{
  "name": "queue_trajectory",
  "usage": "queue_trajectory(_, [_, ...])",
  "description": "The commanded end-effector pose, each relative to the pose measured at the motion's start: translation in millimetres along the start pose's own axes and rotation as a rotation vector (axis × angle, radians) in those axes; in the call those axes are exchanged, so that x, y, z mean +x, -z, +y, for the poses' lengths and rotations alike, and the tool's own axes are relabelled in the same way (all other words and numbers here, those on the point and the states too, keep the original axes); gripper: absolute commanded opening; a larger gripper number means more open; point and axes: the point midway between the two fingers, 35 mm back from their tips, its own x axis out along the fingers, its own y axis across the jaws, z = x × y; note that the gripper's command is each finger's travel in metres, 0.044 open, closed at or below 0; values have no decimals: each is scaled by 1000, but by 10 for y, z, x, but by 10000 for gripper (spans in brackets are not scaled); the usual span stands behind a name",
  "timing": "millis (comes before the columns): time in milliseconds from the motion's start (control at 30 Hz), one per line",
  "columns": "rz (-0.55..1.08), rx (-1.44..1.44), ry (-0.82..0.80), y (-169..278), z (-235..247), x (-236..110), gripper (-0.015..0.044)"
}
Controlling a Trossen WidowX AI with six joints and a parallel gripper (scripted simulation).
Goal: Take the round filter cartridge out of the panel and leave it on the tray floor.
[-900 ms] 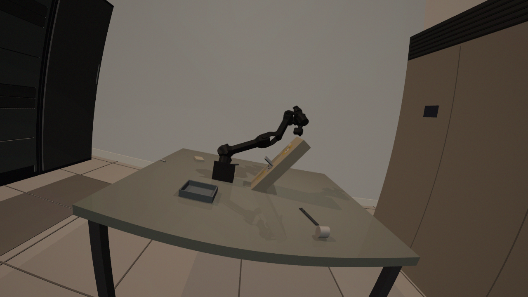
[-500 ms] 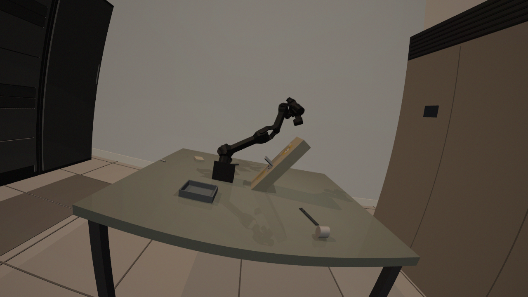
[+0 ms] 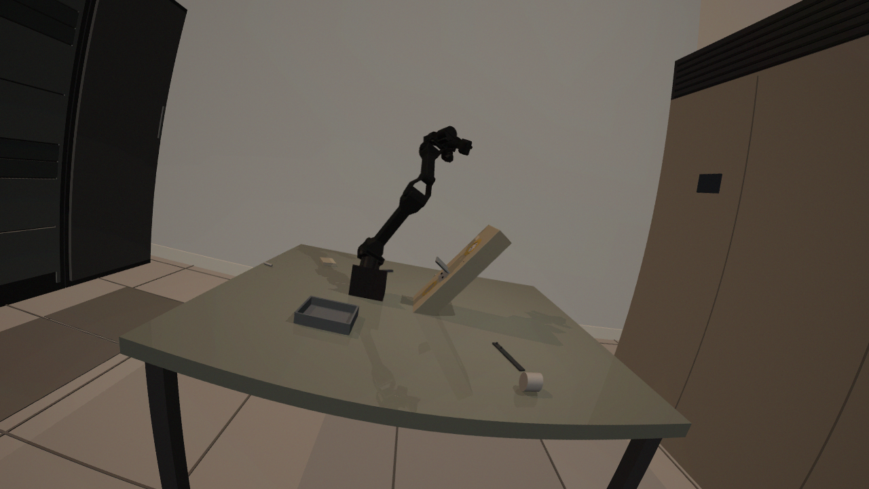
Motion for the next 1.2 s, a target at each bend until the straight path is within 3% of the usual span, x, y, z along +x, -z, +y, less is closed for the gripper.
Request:
queue_trajectory(0, [174,-244,44,129,-614,-374,93])
queue_trajectory(333, [465,-803,111,-194,-1834,-956,93])
queue_trajectory(633, [535,-1335,164,-1146,-2486,-865,93])
queue_trajectory(900, [401,-1769,191,-2097,-2343,-328,93])
queue_trajectory(1167, [87,-2081,180,-2742,-1467,300,93])
